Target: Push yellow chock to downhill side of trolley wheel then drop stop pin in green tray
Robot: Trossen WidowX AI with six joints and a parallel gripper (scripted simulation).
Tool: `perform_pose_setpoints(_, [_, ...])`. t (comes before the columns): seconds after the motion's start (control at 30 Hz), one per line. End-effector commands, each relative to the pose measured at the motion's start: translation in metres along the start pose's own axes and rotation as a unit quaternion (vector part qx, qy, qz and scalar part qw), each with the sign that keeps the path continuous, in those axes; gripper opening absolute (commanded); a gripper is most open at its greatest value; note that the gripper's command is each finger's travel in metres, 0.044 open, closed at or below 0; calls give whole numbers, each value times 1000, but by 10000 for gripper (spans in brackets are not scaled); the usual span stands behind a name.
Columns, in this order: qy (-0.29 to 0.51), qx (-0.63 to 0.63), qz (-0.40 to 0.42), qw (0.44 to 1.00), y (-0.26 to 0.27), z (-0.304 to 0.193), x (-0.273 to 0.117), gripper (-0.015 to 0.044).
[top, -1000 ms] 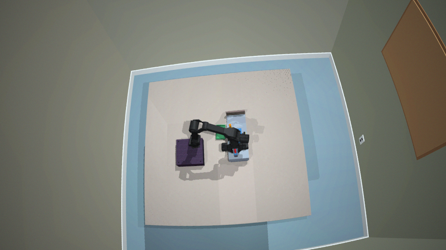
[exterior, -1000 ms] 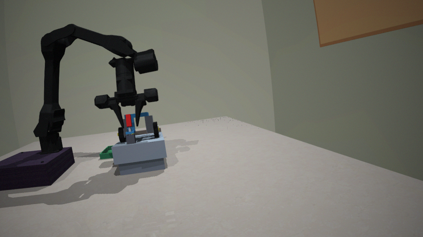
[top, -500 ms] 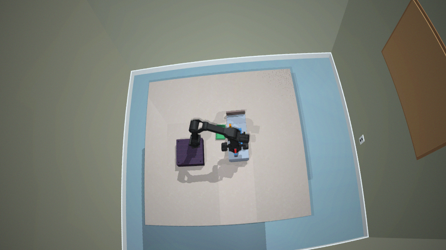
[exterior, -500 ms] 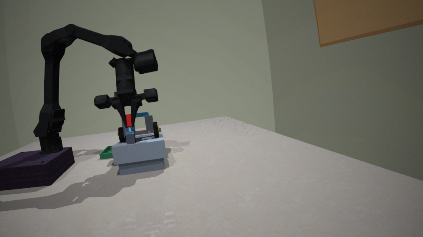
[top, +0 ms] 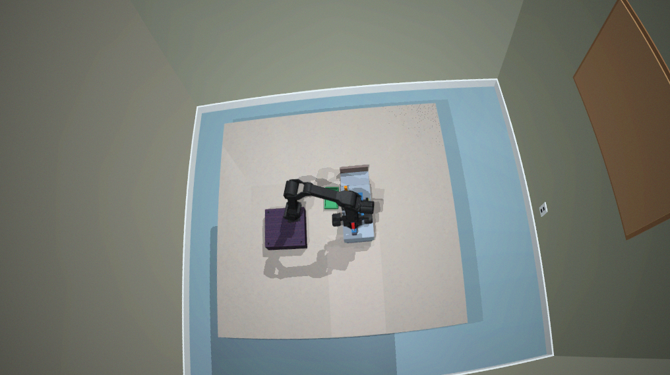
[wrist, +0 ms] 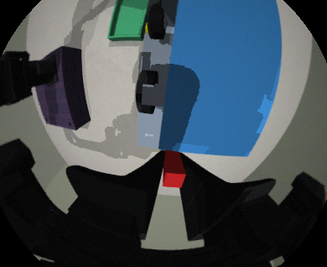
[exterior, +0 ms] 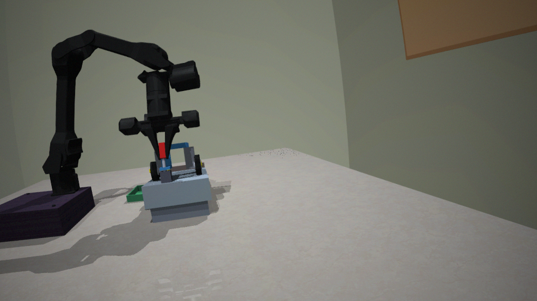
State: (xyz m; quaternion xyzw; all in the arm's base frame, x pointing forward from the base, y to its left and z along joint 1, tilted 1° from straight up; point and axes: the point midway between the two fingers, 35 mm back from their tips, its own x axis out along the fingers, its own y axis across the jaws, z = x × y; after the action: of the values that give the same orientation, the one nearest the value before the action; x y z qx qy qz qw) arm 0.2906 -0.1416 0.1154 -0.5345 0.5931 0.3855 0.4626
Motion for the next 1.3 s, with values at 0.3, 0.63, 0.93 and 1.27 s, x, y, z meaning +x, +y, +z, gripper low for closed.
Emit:
perform_pose_setpoints(0.3, [1, -1, -3, 1000, 0, -1, -11, 0])
perform_pose_setpoints(0.63, [1, -1, -3, 1000, 0, -2, -18, 0])
perform_pose_setpoints(0.93, [1, -1, -3, 1000, 0, -2, -25, 0])
perform_pose_setpoints(1.27, [1, -1, -3, 1000, 0, -4, -31, 0])
